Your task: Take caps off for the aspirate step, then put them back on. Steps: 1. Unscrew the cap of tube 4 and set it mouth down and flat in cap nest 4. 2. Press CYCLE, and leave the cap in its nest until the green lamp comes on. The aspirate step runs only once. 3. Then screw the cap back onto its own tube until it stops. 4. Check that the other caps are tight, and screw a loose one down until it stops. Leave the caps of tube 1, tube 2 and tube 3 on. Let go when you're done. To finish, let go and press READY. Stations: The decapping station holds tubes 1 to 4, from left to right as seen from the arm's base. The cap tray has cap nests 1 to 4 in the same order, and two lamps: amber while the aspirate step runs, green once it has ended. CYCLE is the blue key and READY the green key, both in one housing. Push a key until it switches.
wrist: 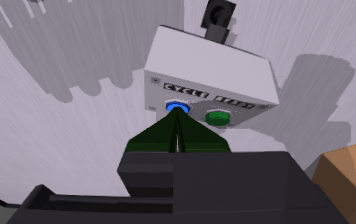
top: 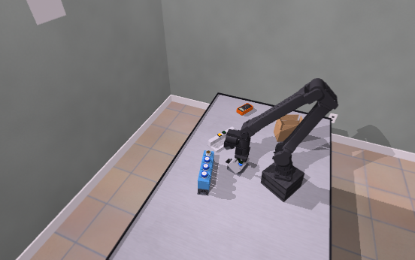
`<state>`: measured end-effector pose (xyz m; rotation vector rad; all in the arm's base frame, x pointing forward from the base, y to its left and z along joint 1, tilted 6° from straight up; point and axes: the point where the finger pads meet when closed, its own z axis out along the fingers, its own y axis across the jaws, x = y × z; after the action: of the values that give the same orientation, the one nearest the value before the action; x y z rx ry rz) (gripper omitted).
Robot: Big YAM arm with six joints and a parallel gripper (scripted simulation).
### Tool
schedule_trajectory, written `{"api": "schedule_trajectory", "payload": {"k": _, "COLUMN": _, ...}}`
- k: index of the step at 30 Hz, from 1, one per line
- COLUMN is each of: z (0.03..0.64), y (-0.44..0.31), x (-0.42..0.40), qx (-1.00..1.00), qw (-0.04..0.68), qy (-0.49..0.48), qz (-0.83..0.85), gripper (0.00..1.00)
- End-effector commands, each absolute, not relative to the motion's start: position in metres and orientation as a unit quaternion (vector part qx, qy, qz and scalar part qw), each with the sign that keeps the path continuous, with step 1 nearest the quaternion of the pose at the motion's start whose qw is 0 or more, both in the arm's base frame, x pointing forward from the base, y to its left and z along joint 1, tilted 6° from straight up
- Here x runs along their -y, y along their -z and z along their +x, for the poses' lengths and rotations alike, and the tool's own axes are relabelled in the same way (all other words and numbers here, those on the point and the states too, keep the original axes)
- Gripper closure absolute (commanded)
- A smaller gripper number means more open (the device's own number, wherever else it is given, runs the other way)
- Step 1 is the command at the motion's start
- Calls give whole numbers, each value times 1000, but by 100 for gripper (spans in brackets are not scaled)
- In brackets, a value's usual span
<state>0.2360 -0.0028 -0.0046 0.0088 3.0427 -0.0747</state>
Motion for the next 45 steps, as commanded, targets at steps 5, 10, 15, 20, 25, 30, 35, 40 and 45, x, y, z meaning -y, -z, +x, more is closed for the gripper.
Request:
{"api": "schedule_trajectory", "payload": {"k": 5, "z": 254, "y": -18, "x": 4, "qx": -997, "qw": 69, "qy": 25, "qz": 7, "gripper": 100}}
{"api": "schedule_trajectory", "payload": {"k": 10, "z": 253, "y": -31, "x": 1, "qx": -997, "qw": 71, "qy": 24, "qz": 7, "gripper": 100}}
{"api": "schedule_trajectory", "payload": {"k": 15, "z": 252, "y": -44, "x": -1, "qx": -997, "qw": 72, "qy": 24, "qz": 4, "gripper": 100}}
{"api": "schedule_trajectory", "payload": {"k": 20, "z": 242, "y": -33, "x": 2, "qx": -998, "qw": 59, "qy": 25, "qz": 4, "gripper": 100}}
{"api": "schedule_trajectory", "payload": {"k": 25, "z": 266, "y": -39, "x": 18, "qx": -992, "qw": 72, "qy": 18, "qz": 98, "gripper": 0}}
{"api": "schedule_trajectory", "payload": {"k": 30, "z": 282, "y": -39, "x": 39, "qx": -972, "qw": 74, "qy": 12, "qz": 221, "gripper": 0}}
{"api": "schedule_trajectory", "payload": {"k": 35, "z": 309, "y": -39, "x": 72, "qx": -964, "qw": 74, "qy": 11, "qz": 257, "gripper": 0}}
{"api": "schedule_trajectory", "payload": {"k": 40, "z": 336, "y": -39, "x": 105, "qx": -966, "qw": 74, "qy": 13, "qz": 246, "gripper": 0}}
{"api": "schedule_trajectory", "payload": {"k": 45, "z": 352, "y": -40, "x": 125, "qx": -966, "qw": 73, "qy": 14, "qz": 246, "gripper": 0}}
